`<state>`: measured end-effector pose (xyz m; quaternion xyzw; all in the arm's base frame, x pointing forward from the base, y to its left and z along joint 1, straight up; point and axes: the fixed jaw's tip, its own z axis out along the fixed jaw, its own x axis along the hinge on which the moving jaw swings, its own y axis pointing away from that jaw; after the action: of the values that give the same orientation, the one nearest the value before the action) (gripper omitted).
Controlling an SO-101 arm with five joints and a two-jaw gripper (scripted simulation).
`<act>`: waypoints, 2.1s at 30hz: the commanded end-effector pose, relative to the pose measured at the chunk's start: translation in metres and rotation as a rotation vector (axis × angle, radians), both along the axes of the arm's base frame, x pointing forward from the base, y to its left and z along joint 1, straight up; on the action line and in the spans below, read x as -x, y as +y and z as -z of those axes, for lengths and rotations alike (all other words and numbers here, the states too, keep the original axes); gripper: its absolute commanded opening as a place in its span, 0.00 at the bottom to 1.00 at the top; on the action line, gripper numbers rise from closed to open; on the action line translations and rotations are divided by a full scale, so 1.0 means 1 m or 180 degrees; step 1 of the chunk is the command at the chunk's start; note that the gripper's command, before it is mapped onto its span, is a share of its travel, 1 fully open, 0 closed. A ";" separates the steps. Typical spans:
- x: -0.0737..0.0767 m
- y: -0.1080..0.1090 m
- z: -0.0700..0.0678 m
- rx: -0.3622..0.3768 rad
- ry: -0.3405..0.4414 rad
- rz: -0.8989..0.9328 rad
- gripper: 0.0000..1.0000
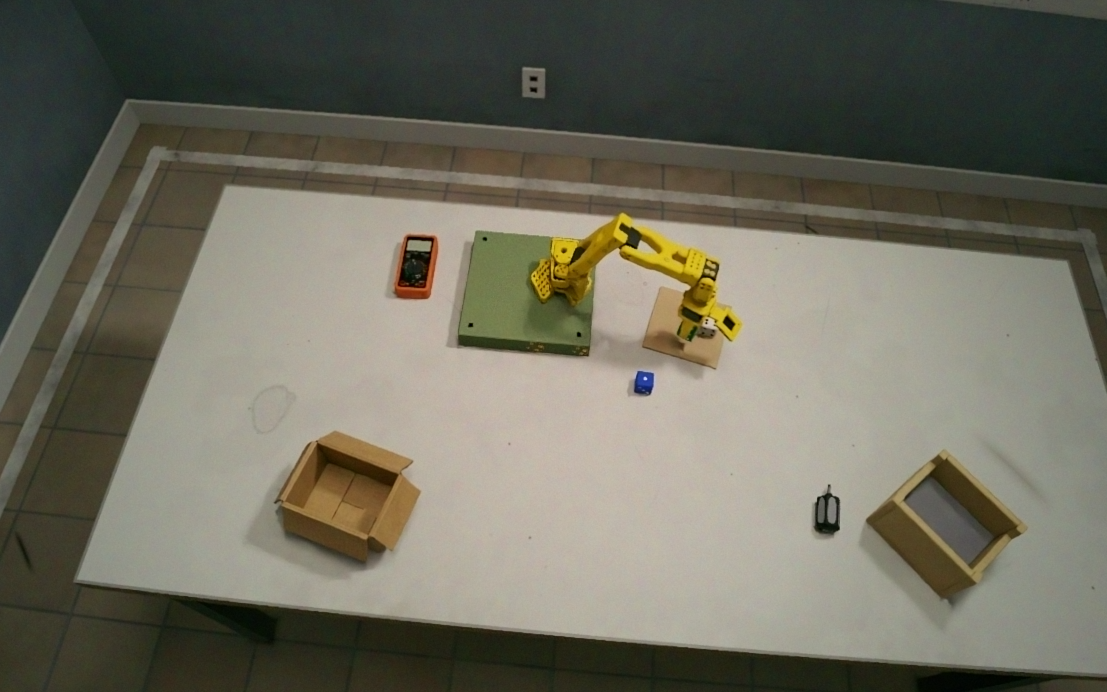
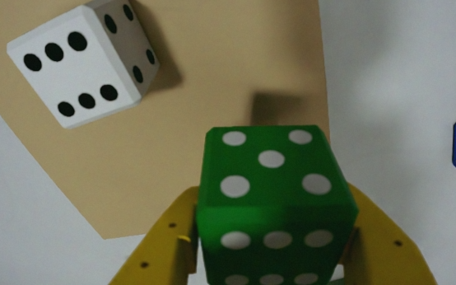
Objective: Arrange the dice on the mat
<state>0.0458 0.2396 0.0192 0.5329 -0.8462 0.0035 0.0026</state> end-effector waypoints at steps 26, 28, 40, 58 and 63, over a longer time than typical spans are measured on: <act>0.044 0.005 0.002 0.0046 0.0009 -0.0552 0.00; 0.044 0.005 0.002 0.0046 0.0009 -0.0552 0.00; 0.044 0.005 0.007 0.0046 0.0009 -0.0552 0.00; 0.044 0.005 0.013 0.0046 0.0009 -0.0552 0.00; 0.044 0.005 0.014 0.0046 0.0009 -0.0552 0.00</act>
<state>0.0053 0.2480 0.0119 0.6020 -0.7985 -0.0008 -0.0013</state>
